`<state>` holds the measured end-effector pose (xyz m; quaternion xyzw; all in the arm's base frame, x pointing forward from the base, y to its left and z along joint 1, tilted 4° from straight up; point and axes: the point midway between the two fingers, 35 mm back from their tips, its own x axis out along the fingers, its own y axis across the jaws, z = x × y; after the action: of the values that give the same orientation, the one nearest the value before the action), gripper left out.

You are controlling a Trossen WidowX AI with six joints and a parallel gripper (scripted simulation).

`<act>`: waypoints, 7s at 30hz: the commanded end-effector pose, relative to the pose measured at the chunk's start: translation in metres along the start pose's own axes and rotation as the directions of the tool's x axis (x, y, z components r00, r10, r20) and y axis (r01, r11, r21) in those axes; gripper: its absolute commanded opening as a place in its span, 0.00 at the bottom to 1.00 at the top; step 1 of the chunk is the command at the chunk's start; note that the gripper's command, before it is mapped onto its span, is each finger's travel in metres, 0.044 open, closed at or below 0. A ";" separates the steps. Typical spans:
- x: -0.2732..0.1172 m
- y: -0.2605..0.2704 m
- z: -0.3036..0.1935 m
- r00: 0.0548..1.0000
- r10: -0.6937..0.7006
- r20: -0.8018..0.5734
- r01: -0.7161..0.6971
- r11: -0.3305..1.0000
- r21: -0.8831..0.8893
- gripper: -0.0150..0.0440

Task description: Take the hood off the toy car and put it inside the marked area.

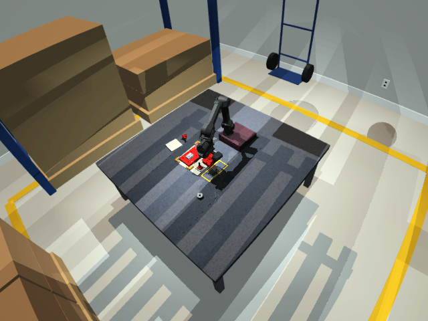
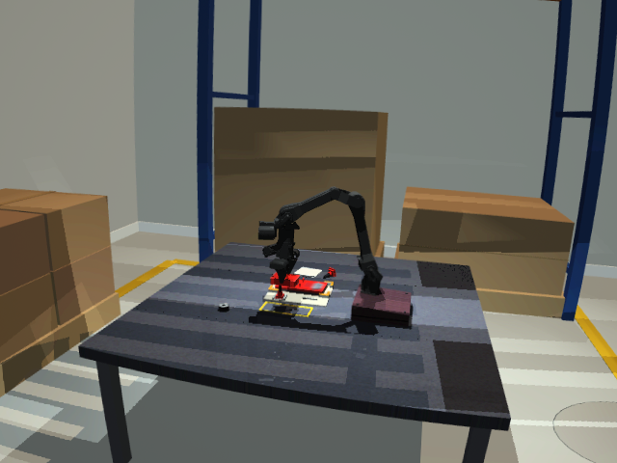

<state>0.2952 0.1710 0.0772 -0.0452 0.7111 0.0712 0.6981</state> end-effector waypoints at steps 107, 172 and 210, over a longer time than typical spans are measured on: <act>0.079 0.016 -0.014 1.000 0.004 -0.014 -0.003 1.000 0.001 0.25; 0.097 0.016 -0.012 1.000 0.001 -0.006 -0.001 1.000 -0.002 0.83; 0.026 0.016 -0.009 1.000 0.000 -0.021 0.000 1.000 -0.002 1.00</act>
<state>0.2827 0.1851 0.0516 -0.0476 0.7183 0.0687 0.6907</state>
